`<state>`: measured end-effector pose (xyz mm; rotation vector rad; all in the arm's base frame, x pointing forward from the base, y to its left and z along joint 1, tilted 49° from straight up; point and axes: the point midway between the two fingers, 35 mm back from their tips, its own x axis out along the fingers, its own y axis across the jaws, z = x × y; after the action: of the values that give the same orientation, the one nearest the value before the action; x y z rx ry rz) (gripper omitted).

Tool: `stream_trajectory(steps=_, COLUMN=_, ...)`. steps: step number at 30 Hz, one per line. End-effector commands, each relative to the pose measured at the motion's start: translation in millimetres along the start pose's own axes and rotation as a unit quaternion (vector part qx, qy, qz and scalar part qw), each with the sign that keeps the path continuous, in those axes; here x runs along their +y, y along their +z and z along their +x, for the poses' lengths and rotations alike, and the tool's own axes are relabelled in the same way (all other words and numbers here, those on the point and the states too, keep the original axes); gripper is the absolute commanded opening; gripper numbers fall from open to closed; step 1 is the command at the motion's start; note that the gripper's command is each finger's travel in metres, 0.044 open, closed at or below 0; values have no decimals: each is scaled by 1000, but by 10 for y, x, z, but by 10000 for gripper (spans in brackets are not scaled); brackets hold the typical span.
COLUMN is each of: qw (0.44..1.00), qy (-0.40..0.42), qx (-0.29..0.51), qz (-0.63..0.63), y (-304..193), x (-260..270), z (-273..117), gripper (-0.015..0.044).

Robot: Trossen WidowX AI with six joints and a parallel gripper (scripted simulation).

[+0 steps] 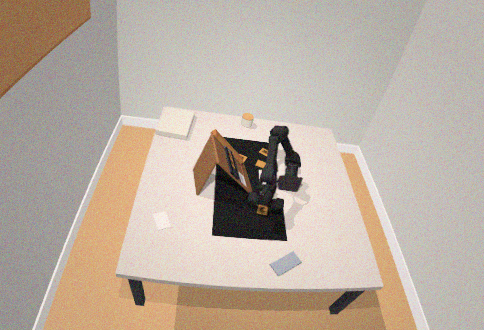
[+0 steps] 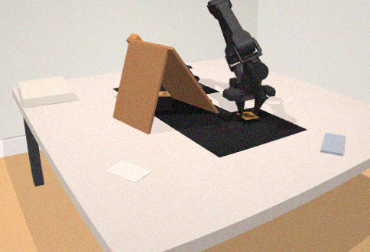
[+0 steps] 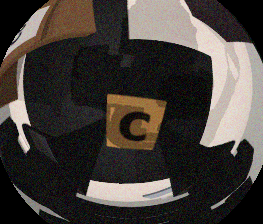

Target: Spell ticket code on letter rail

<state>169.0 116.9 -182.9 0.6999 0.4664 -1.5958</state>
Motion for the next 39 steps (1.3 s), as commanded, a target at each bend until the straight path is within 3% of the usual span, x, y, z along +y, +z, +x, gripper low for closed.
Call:
stream_trajectory(steps=1, qw=1000, qy=-2, qx=2, qz=3, y=-1, x=1, z=-33, gripper=0)
stream_trajectory(steps=27, qw=1000, qy=-2, qx=2, qz=3, y=0, x=4, z=-154, gripper=0)
stream_trajectory(steps=39, qw=986, qy=61, qx=35, qz=-154, y=-120, x=200, z=-234, gripper=0)
